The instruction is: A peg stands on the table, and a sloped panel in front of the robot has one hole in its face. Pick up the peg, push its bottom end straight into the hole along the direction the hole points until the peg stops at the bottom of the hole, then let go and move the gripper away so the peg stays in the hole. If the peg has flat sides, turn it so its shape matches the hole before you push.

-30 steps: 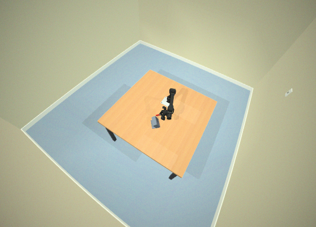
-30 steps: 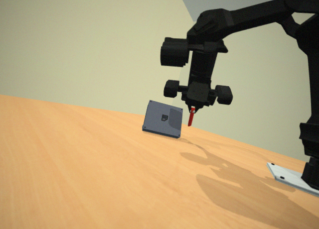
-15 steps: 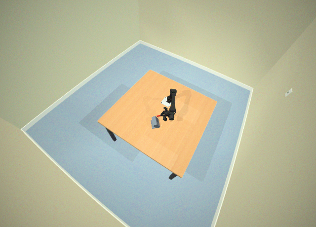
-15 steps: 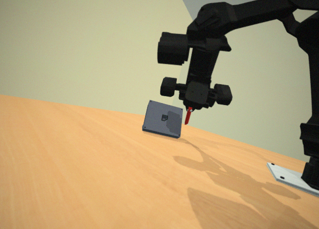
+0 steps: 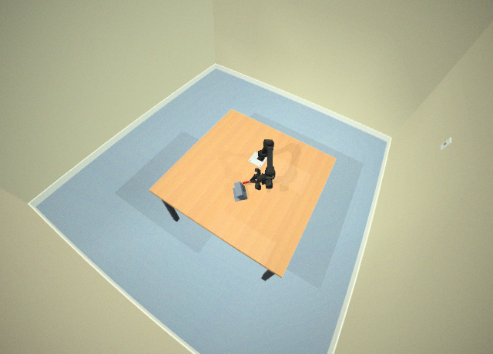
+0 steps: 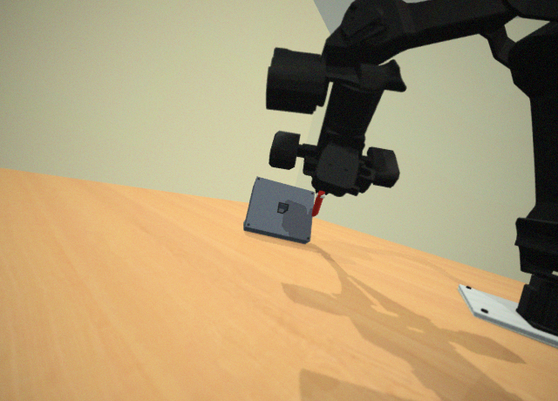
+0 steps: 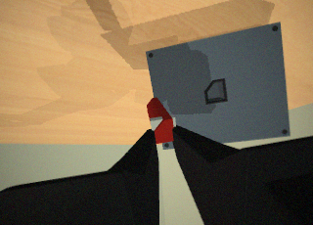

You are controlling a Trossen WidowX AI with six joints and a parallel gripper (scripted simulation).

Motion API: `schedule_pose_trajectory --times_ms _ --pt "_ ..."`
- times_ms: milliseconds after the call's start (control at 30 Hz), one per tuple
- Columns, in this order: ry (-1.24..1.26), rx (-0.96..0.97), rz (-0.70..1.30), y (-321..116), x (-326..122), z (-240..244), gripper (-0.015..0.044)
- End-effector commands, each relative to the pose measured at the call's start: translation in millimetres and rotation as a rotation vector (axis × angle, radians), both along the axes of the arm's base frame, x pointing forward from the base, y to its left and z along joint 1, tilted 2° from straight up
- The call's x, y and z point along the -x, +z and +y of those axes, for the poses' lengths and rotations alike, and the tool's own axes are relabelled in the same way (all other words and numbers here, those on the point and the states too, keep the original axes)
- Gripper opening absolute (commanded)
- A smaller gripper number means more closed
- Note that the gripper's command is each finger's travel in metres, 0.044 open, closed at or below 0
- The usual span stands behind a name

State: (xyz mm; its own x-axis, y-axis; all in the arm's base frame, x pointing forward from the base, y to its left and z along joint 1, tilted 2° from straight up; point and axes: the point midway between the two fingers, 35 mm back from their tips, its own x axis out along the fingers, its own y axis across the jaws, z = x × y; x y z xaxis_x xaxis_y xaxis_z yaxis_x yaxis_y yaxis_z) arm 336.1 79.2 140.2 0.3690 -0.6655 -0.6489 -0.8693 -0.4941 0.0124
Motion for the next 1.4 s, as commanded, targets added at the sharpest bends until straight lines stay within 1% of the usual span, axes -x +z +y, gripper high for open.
schedule_pose_trajectory --times_ms 0,1167,1367 --pt "0.014 0.015 -0.019 0.9 -0.2 5.1 0.0" --pt "0.156 0.107 -0.152 6.9 6.3 56.7 0.0" --pt "0.163 0.11 -0.16 5.1 3.5 56.9 0.0"
